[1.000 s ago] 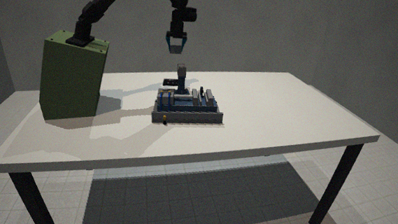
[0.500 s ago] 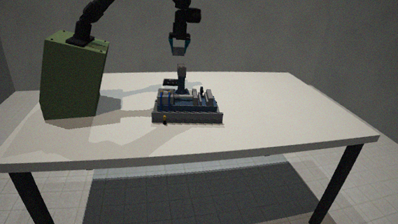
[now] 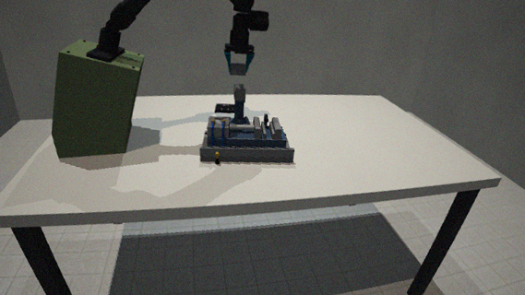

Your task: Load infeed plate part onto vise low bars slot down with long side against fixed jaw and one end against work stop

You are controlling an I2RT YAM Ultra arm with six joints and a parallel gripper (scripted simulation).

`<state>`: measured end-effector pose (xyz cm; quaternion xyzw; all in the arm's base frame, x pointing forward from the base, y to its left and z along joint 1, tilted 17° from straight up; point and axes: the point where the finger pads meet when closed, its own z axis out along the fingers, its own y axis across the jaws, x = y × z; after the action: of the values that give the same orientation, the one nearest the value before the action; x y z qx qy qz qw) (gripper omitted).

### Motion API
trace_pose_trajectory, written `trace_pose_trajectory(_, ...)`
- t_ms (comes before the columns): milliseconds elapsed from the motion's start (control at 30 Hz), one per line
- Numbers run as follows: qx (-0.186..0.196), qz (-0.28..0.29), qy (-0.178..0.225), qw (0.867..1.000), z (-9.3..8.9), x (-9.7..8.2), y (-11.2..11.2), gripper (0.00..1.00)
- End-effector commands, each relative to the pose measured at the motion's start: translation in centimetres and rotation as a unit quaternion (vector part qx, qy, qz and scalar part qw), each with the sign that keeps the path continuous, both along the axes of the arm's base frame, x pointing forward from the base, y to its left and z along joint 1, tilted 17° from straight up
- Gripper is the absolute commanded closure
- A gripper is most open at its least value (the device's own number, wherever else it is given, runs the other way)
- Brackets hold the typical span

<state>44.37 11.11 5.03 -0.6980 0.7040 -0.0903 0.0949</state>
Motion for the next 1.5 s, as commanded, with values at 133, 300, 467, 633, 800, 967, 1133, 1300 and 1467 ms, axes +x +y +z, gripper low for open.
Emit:
trace_pose_trajectory(133,0.016,0.015,-0.033,0.999,3.0,0.7,-0.2,1.0)
trace_pose_trajectory(300,0.015,0.017,-0.03,0.999,2.7,0.5,-0.7,1.0)
trace_pose_trajectory(467,0.015,0.022,-0.034,0.999,3.0,0.7,-0.3,1.0)
trace_pose_trajectory(633,0.015,0.021,-0.034,0.999,2.9,0.7,-0.4,1.0)
trace_pose_trajectory(800,0.016,0.02,-0.034,0.999,2.9,0.7,-0.5,1.0)
trace_pose_trajectory(967,0.016,0.02,-0.034,0.999,2.9,0.7,-0.5,1.0)
trace_pose_trajectory(1133,0.016,0.02,-0.034,0.999,2.9,0.7,-0.5,1.0)
trace_pose_trajectory(1300,0.016,0.02,-0.034,0.999,2.9,0.7,-0.5,1.0)
trace_pose_trajectory(1467,0.016,0.02,-0.034,0.999,2.9,0.7,-0.5,1.0)
